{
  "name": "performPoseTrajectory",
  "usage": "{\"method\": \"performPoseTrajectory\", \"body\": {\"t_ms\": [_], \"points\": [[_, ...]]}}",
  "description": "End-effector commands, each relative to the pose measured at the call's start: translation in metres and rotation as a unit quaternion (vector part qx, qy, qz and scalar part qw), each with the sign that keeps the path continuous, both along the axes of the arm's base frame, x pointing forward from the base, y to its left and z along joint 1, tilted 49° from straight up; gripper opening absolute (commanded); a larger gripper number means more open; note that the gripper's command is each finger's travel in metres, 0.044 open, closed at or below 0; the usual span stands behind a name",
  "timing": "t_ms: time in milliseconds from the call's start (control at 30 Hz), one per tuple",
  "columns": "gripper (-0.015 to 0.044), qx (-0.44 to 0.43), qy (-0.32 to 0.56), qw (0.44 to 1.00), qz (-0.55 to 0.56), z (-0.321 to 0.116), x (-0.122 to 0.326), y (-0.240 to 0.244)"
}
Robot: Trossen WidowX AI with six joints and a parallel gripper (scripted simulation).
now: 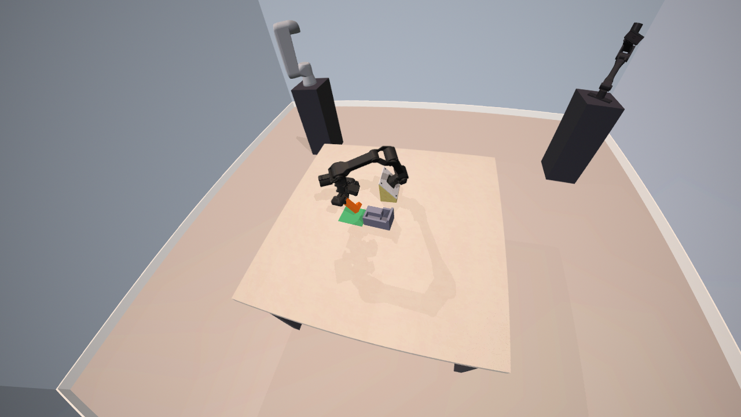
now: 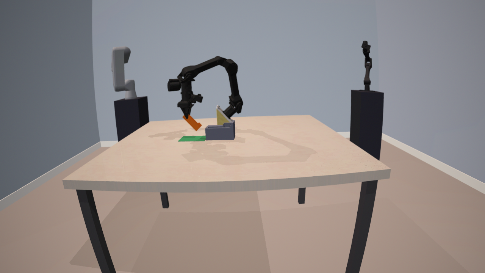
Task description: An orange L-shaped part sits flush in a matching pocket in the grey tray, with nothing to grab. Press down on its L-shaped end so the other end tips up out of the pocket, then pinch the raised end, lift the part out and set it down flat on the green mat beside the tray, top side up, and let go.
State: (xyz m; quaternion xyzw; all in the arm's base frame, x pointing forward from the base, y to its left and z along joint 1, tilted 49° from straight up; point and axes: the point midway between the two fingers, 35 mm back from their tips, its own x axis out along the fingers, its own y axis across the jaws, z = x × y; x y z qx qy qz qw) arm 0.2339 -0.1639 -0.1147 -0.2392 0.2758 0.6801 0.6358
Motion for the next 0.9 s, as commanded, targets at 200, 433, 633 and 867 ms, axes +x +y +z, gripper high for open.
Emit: {"method": "performPoseTrajectory", "body": {"t_ms": [200, 433, 633, 867], "points": [[0.0000, 0.003, 0.003, 1.000, -0.001, -0.011, -0.001, 0.014], [0.0000, 0.004, 0.003, 1.000, -0.001, -0.018, -0.002, 0.023], [0.0000, 0.004, 0.003, 1.000, -0.001, -0.024, -0.003, 0.030], [0.0000, 0.004, 0.003, 1.000, -0.001, -0.026, -0.003, 0.033]]}}
